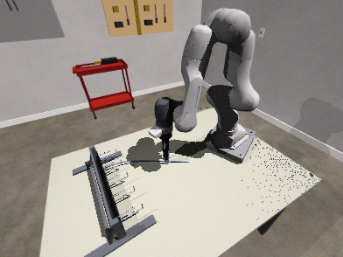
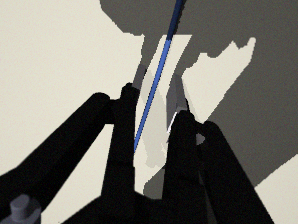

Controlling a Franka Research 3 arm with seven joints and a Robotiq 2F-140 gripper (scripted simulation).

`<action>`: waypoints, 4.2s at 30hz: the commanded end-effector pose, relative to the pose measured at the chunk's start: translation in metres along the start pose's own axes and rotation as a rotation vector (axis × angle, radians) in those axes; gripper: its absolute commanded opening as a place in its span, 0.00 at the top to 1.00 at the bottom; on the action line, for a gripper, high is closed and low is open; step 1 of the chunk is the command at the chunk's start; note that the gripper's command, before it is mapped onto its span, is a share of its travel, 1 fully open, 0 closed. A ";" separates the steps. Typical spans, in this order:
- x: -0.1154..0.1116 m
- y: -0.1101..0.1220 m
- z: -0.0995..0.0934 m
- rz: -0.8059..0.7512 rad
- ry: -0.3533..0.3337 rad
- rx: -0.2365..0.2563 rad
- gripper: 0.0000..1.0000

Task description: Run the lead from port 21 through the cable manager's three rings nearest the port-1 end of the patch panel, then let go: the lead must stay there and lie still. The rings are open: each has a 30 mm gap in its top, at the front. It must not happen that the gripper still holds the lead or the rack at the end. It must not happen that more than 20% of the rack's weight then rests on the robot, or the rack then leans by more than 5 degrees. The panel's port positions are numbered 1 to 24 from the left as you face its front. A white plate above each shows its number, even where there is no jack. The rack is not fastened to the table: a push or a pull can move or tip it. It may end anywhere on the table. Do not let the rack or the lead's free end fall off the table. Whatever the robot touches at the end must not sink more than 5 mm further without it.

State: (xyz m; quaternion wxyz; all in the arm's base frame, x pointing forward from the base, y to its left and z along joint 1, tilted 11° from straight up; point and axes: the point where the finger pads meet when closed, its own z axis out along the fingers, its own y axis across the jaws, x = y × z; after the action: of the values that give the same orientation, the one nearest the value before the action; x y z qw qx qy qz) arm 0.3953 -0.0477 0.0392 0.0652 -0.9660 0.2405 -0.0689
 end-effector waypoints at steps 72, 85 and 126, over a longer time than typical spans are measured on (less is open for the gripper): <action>-0.001 0.000 0.001 -0.003 0.002 0.000 0.80; -0.001 0.000 0.003 -0.003 0.002 0.000 0.80; -0.001 0.000 0.011 -0.003 0.002 0.000 0.80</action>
State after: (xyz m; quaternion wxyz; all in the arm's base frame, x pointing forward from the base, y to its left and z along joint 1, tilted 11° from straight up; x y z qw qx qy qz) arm 0.3942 -0.0458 0.0277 0.0656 -0.9658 0.2417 -0.0671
